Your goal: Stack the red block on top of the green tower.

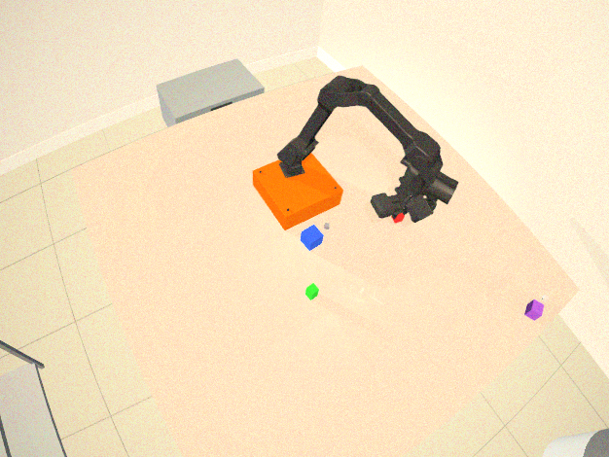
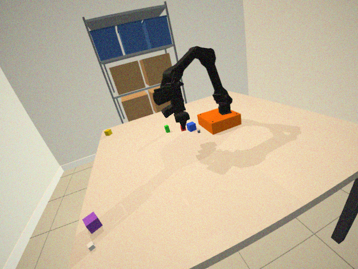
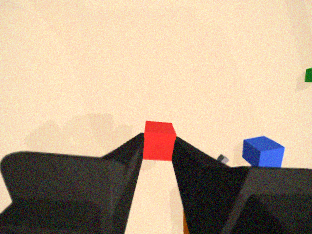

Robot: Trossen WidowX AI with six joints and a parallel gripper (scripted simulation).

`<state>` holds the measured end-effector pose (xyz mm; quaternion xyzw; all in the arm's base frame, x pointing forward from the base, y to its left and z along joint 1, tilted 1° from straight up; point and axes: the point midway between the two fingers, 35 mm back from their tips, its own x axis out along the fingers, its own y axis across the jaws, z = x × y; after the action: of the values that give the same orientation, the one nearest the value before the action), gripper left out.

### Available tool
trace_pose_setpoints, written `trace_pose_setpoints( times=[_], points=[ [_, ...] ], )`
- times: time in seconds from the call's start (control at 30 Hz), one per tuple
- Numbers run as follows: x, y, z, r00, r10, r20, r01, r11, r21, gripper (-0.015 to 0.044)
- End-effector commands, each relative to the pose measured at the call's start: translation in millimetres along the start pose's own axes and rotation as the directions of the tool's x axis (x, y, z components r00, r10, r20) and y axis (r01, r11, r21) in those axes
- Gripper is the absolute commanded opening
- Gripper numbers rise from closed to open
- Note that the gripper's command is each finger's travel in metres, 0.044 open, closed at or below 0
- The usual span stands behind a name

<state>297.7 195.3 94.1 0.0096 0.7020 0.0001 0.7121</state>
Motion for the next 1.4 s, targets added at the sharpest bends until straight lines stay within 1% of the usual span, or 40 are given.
trace_pose_setpoints(
  times=[0.0,0.13,0.6,1.0,1.37],
  points=[
    [-3.2,-0.3,-0.2,1.000,-0.004,0.004,0.004,1.000,-0.003,0.0000],
    [-3.5,-12.1,9.8,1.000,-0.005,0.005,0.005,1.000,-0.003,0.0000],
    [-6.3,-87.1,53.1,1.000,-0.002,0.012,0.002,1.000,0.013,0.0000],
    [-9.8,-154.6,75.3,1.000,0.007,0.016,-0.008,0.998,0.059,0.0000],
    [-10.1,-228.6,89.0,1.000,-0.018,0.017,0.018,1.000,0.021,0.0000]
  ],
)
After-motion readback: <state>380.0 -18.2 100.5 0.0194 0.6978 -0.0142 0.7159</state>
